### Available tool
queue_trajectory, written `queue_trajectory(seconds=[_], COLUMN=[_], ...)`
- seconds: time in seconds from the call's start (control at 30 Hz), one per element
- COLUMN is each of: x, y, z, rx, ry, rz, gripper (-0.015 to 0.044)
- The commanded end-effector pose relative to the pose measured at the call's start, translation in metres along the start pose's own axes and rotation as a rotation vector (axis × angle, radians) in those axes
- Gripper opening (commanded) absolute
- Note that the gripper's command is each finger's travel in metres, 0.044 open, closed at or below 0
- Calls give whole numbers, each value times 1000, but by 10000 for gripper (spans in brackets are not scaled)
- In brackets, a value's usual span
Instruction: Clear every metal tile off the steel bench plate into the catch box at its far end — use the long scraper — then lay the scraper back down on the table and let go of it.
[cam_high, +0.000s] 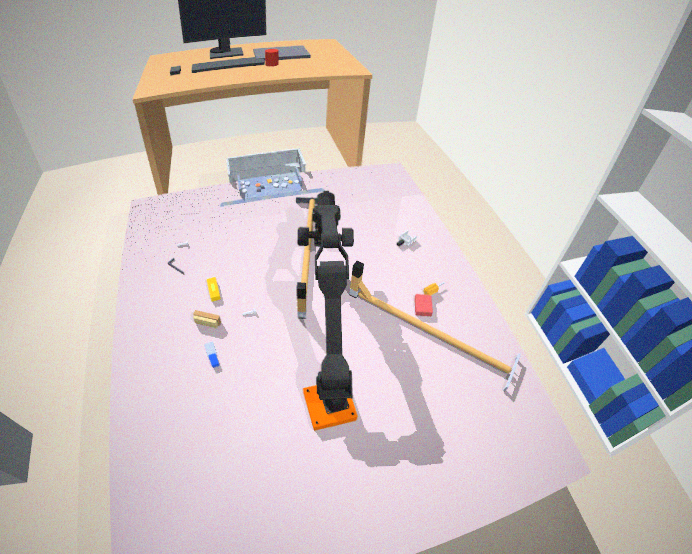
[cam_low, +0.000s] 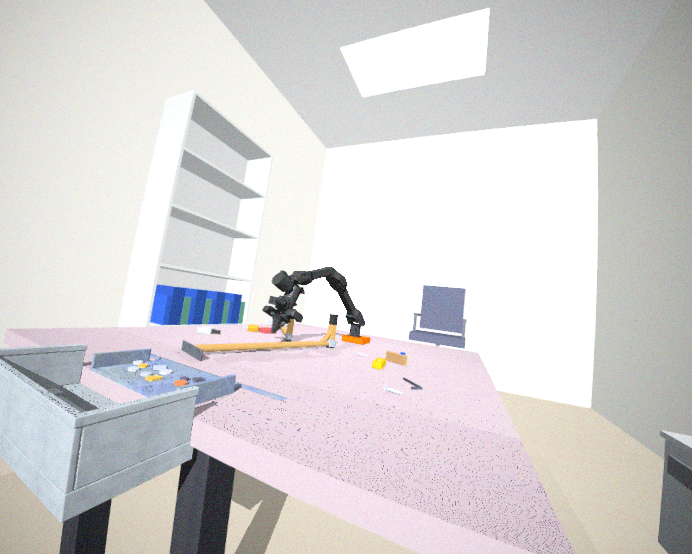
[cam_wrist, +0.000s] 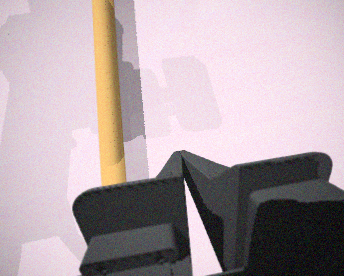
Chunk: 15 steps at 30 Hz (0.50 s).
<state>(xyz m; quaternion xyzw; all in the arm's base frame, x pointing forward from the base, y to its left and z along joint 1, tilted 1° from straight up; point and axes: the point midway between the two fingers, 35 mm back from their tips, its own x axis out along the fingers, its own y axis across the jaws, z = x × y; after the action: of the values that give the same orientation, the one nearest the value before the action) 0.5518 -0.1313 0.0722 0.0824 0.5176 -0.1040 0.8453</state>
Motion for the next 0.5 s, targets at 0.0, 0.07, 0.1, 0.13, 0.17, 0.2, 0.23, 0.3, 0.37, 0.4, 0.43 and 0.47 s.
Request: queue_trajectory(seconds=[0.0, 0.07, 0.1, 0.13, 0.17, 0.2, 0.23, 0.3, 0.37, 0.4, 0.43, 0.47], x=[12, 16, 18, 20, 22, 24, 27, 31, 35, 37, 38, 38], y=[1, 1, 1, 1, 1, 1, 1, 1, 1, 1, 1, 1], z=[-7, -9, -10, -12, -13, -14, -15, -18, -21, -22, -22, -22], rx=[-13, -17, -18, -20, -22, -24, -26, -29, -33, -35, -36, -36], ry=[10, 11, 11, 12, 12, 12, 13, 13, 14, 14, 15, 15], rz=[7, 7, 7, 8, 8, 8, 8, 8, 9, 9, 9, 9], gripper=[0, 0, 0, 0, 0, 0, 0, 0, 0, 0, 0, 0])
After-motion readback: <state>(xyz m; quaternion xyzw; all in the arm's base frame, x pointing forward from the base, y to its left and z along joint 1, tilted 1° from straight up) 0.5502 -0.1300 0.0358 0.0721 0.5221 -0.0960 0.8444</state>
